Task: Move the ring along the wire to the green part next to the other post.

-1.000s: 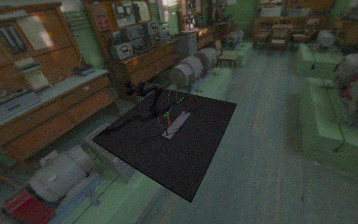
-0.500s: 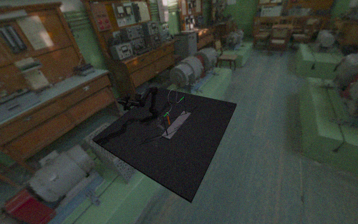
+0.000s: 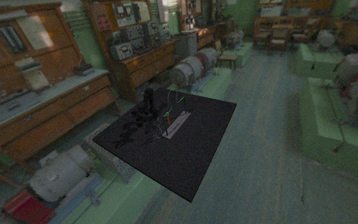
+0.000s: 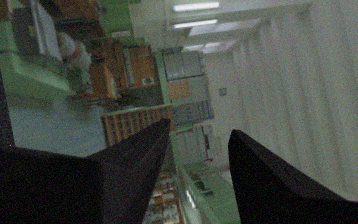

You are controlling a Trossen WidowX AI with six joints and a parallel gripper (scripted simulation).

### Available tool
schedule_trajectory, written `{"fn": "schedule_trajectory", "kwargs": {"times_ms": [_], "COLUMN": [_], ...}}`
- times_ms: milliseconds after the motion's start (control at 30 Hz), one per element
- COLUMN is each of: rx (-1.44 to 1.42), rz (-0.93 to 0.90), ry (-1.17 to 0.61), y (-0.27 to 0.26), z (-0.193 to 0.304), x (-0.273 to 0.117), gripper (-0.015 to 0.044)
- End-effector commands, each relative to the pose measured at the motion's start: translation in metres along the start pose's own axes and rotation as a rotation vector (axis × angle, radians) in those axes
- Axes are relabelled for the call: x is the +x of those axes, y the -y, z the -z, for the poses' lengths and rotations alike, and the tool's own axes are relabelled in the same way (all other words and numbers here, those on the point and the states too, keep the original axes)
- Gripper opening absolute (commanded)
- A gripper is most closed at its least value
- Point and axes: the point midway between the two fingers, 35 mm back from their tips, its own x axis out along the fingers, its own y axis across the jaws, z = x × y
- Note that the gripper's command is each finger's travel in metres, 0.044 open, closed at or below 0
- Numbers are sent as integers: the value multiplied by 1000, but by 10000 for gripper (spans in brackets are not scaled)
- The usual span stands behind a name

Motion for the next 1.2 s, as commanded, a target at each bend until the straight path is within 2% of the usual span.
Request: {"fn": "schedule_trajectory", "kwargs": {"times_ms": [0,233,500,900,1167], "rx": [305,775,1218,1228,1267], "rz": [-227,-654,-1166,-1178,-1168], "ry": [212,440,536,536,548], "y": [-65,-132,-156,-156,-145], "z": [-40,-99,-140,-143,-178], "x": [-25,-95,-192,-192,-172], "gripper": [160,160,160,160,160]}}
